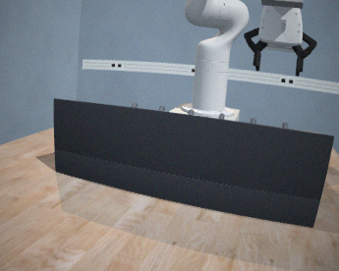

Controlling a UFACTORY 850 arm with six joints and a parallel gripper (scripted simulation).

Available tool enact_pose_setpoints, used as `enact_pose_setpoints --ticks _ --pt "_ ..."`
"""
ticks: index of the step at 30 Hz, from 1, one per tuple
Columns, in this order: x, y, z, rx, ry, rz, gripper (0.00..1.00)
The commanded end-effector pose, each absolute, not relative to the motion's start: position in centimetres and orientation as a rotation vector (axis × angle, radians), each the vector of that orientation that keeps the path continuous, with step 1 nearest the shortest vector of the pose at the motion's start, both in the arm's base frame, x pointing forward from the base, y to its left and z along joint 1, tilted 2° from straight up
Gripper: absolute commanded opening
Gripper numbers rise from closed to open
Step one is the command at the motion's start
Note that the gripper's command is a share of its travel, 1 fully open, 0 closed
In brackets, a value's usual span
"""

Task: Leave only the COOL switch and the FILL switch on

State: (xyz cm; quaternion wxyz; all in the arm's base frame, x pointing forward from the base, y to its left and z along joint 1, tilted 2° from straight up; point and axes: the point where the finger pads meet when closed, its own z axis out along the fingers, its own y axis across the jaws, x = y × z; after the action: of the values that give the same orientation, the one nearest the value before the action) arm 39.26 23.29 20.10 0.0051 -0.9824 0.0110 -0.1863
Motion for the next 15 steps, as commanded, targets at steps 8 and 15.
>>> enact_pose_setpoints --ticks 8,15 --pt "40.7 23.3 16.7 -3.075 0.035 -0.587 1.00" --pt "41.4 23.4 15.1 -3.075 0.035 -0.587 1.00"
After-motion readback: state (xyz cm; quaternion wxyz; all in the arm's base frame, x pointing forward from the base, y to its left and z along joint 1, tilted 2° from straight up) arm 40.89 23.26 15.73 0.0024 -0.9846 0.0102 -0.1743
